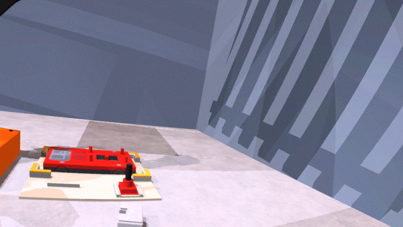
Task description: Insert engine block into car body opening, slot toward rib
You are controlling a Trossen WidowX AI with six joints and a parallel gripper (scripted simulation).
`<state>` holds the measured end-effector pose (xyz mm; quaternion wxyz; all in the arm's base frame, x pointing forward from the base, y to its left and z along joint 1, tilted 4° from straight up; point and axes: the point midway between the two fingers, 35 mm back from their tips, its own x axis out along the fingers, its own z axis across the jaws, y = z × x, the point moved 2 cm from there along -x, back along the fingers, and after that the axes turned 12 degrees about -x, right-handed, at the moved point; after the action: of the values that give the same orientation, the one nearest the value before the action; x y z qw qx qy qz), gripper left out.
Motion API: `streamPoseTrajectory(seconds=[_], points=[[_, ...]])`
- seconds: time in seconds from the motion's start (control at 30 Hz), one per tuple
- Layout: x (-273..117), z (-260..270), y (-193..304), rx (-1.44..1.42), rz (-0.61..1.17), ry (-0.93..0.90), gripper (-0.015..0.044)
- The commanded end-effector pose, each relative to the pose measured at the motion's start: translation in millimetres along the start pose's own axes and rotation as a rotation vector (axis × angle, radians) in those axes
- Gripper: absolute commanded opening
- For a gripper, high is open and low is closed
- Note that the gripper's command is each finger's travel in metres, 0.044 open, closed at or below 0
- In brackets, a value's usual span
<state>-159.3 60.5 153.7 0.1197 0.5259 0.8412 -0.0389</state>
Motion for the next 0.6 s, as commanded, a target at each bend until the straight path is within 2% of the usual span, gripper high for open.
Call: streamPoseTrajectory(seconds=[0.0, 0.2, 0.57], points=[[0, 0, 0, 0.0, 0.0, 0.0, 0.0426], [-11, 4, -15, -0.039, -0.073, -0.043, 0.044], [-67, 19, -62, -0.186, -0.344, -0.187, 0.044]])
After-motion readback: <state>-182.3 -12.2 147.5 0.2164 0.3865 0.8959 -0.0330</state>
